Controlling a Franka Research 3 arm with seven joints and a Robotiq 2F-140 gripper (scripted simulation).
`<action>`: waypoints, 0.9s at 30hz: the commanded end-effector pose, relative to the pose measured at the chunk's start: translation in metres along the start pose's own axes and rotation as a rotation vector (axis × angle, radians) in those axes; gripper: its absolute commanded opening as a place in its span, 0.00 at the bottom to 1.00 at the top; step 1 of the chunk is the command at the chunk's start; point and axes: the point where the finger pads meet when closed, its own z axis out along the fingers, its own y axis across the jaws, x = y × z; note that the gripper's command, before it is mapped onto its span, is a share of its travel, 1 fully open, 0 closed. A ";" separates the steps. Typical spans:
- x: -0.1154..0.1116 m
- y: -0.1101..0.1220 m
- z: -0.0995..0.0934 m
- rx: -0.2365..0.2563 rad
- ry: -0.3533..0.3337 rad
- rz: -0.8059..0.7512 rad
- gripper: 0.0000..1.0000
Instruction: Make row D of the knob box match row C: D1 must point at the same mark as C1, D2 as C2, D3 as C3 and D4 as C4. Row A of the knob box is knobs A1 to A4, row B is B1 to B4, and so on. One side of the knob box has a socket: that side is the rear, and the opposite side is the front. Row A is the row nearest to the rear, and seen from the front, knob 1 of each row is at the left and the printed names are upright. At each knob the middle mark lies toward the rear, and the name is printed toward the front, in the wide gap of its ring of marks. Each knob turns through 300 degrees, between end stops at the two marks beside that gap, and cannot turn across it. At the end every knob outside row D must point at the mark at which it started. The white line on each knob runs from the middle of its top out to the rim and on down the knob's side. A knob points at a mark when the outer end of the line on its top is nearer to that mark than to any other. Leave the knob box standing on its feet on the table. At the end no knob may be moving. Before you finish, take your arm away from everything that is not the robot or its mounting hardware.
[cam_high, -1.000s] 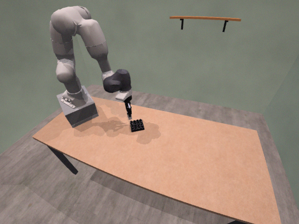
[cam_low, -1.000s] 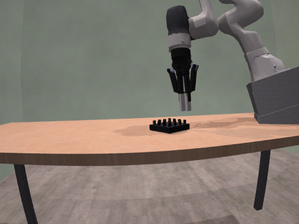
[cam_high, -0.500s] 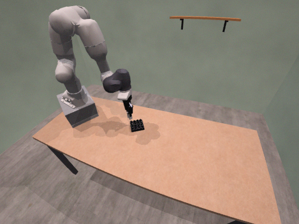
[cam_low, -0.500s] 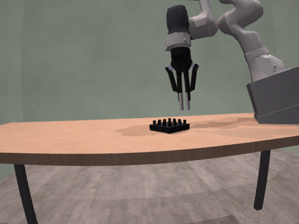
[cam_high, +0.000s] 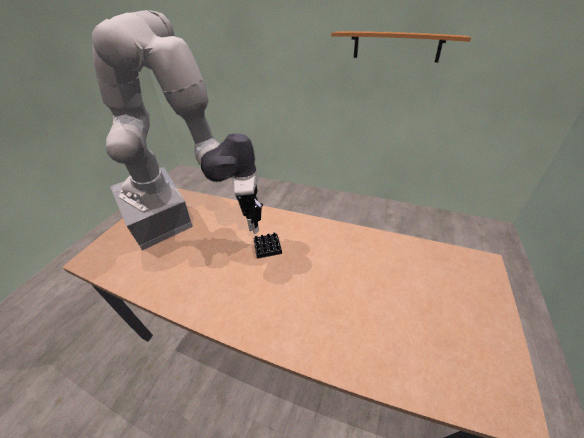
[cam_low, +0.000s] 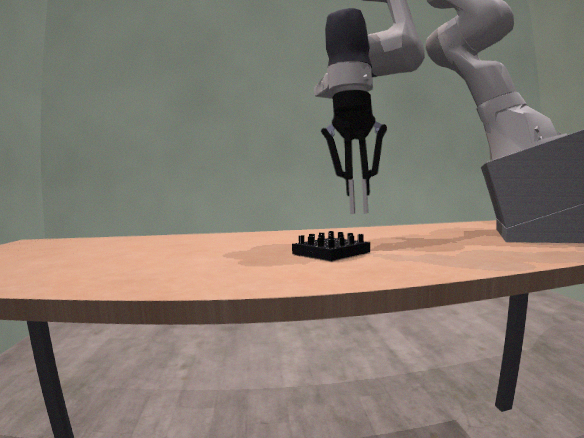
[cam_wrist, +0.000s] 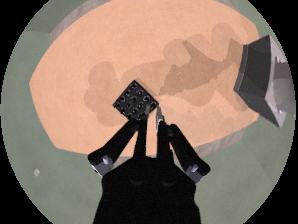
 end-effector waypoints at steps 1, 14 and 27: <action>0.000 -0.002 -0.001 -0.024 -0.005 -0.154 0.12; 0.002 -0.006 -0.005 -0.013 -0.002 -0.352 0.12; 0.005 -0.010 -0.008 -0.002 0.005 -0.537 0.12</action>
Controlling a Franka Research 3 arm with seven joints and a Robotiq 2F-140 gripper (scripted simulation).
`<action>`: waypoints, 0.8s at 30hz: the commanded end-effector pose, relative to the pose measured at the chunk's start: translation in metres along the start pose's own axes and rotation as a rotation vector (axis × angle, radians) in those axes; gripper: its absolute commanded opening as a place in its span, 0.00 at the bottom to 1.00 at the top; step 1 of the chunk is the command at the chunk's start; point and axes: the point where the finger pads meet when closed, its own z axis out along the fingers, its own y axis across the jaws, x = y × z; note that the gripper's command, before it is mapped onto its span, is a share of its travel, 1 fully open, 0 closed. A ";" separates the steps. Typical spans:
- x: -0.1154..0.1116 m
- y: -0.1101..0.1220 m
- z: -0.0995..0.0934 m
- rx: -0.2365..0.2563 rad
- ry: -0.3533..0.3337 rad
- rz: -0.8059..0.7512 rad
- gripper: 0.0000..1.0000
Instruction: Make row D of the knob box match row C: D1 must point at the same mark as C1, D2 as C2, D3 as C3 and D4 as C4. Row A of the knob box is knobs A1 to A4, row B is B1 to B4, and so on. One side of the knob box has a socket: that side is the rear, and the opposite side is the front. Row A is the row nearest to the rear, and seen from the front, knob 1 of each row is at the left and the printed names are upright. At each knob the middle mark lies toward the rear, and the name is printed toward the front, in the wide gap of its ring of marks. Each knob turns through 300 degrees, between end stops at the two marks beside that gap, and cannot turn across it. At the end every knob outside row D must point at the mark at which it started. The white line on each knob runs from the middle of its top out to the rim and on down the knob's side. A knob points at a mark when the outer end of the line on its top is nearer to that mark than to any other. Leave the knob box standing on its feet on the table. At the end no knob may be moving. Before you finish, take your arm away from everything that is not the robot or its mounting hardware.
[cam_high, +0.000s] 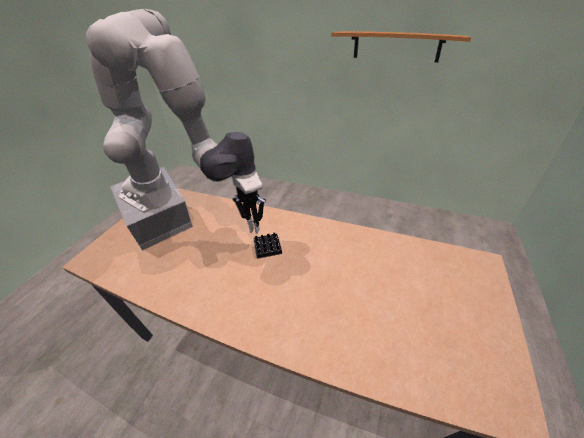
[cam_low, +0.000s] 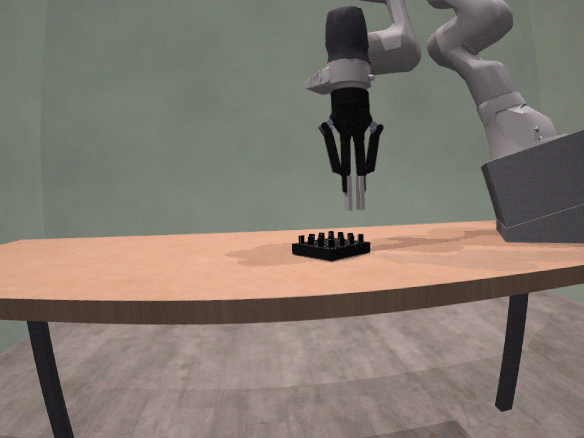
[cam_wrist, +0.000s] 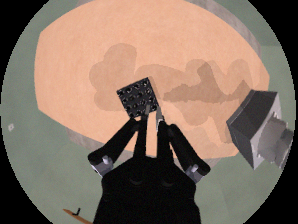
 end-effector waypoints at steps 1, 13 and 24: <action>0.001 -0.001 -0.001 -0.023 -0.012 -0.125 0.12; 0.006 -0.005 -0.005 -0.012 -0.001 -0.334 0.12; 0.010 -0.008 -0.007 -0.006 0.009 -0.465 0.12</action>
